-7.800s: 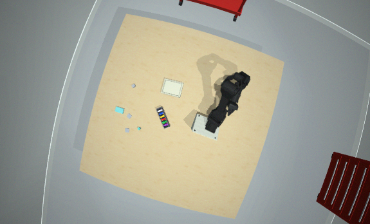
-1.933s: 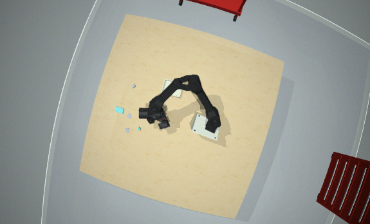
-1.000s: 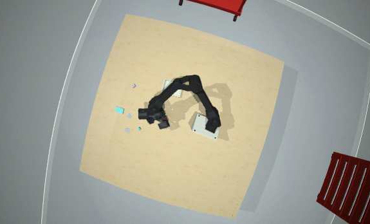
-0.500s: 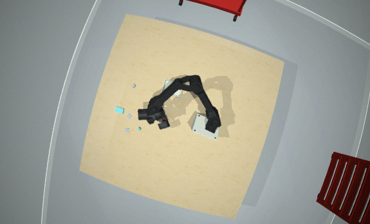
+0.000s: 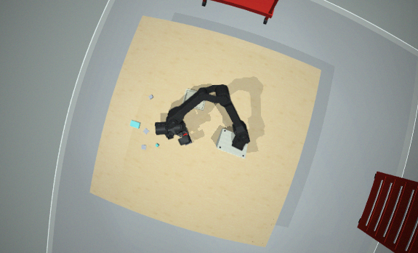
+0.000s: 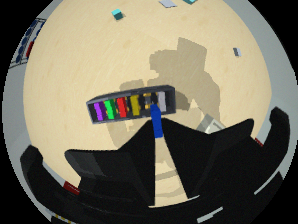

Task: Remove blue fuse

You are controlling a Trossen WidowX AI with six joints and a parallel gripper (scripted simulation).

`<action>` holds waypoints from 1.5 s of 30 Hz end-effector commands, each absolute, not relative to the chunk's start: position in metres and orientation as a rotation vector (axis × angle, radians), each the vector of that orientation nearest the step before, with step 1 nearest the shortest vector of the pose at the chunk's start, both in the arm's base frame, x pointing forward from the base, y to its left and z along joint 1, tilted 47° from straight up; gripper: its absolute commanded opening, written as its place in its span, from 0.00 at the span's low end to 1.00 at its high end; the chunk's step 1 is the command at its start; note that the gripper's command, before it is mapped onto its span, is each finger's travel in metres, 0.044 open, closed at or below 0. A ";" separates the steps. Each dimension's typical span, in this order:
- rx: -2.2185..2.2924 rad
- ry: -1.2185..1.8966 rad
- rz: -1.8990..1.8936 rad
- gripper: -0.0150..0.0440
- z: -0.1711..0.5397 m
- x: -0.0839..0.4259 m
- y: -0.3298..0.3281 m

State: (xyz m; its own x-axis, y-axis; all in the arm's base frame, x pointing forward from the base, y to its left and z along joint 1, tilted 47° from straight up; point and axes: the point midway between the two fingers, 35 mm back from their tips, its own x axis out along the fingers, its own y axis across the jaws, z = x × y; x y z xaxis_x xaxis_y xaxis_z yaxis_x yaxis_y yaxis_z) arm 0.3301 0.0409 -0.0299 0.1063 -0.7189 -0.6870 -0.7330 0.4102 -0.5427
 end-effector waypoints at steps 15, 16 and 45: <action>-1.297 1.607 0.023 0.25 0.060 0.344 -0.041; -1.298 1.607 0.022 0.25 0.065 0.344 -0.046; -1.309 1.611 0.005 0.25 0.086 0.337 -0.101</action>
State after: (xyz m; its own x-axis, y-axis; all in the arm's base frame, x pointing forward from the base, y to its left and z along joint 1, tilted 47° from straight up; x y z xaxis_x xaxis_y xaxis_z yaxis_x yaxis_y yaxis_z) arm 0.3374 -0.0974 0.0900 0.1068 -0.7225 -0.6831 -0.7247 0.4137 -0.5510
